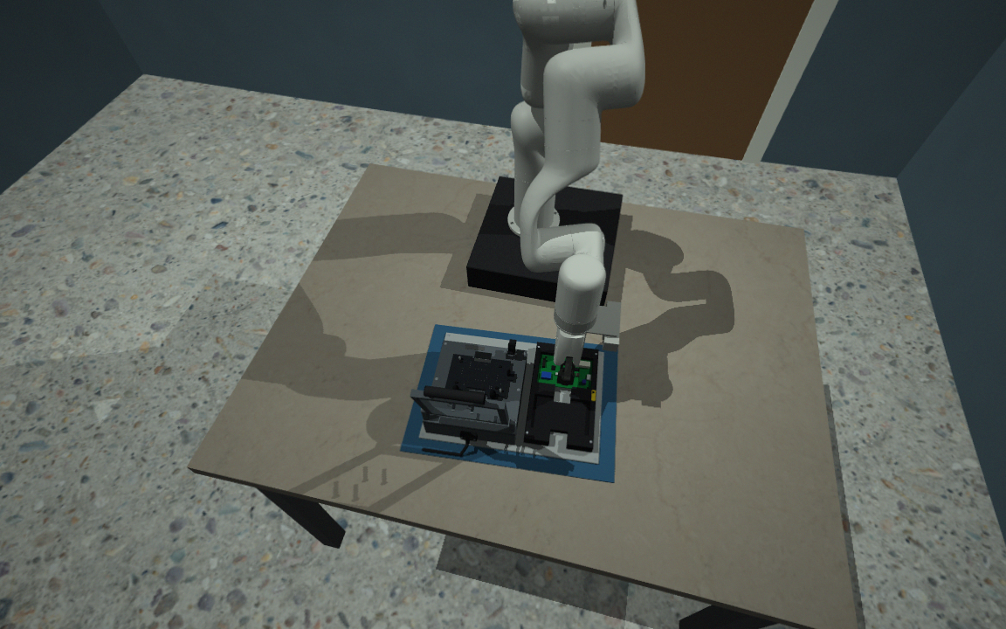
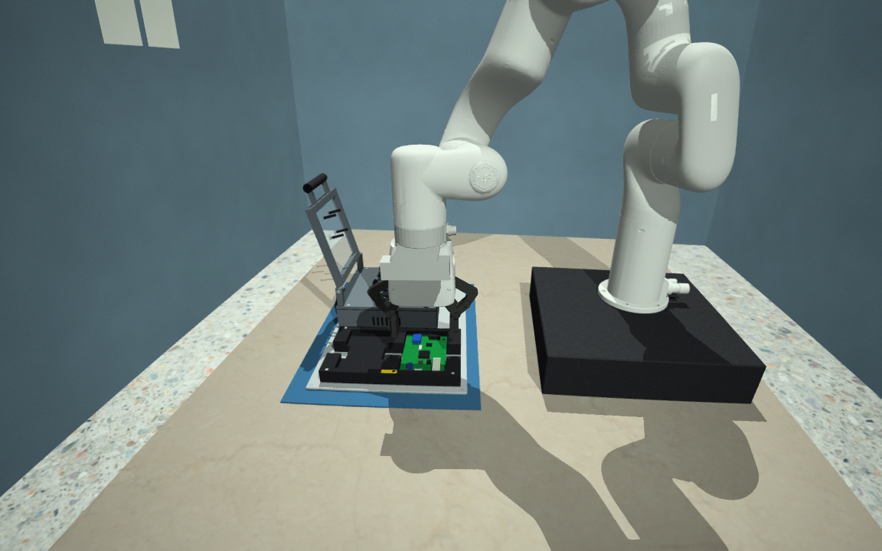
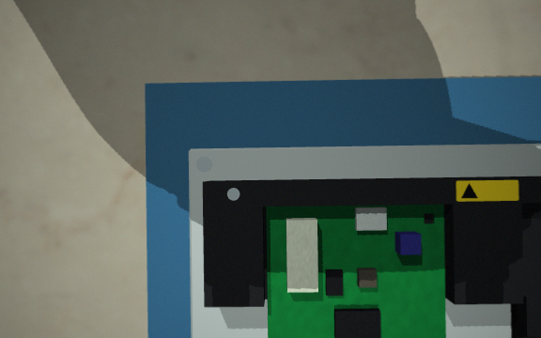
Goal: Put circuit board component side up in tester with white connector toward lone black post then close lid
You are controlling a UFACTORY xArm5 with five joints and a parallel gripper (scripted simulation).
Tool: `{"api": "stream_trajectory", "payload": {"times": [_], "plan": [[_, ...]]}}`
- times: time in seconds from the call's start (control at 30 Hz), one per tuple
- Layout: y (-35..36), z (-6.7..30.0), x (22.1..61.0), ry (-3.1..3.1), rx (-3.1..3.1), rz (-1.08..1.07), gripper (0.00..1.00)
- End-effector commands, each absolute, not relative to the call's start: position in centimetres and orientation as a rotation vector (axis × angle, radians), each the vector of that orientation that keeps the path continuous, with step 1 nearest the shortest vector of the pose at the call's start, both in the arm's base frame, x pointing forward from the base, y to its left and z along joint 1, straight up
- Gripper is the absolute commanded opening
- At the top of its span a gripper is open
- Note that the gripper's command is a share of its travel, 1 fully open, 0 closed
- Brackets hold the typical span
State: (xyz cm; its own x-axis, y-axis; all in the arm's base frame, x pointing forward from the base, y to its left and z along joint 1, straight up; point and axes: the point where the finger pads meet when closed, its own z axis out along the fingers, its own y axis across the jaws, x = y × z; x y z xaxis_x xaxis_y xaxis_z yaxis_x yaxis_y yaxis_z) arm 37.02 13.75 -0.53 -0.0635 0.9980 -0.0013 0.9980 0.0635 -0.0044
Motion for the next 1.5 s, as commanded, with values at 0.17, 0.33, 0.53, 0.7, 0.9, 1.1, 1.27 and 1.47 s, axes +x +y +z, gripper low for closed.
{"api": "stream_trajectory", "payload": {"times": [0.17,0.33,0.53,0.7,0.9,1.1,1.27,1.47], "plan": [[13.79,-0.41,37.14,-2.291,-2.149,0.002,1.0],[13.79,-0.39,37.14,-2.291,-2.149,0.002,1.0],[13.79,-0.32,37.14,-2.291,-2.149,0.002,1.0],[13.79,-0.24,37.14,-2.291,-2.149,0.002,1.0],[13.79,-0.16,37.14,-2.291,-2.149,0.002,1.0],[13.79,-0.02,37.14,-2.291,-2.149,0.002,1.0],[13.79,0.12,37.14,-2.291,-2.149,0.002,1.0],[13.79,0.24,37.14,-2.291,-2.149,0.002,1.0]]}}
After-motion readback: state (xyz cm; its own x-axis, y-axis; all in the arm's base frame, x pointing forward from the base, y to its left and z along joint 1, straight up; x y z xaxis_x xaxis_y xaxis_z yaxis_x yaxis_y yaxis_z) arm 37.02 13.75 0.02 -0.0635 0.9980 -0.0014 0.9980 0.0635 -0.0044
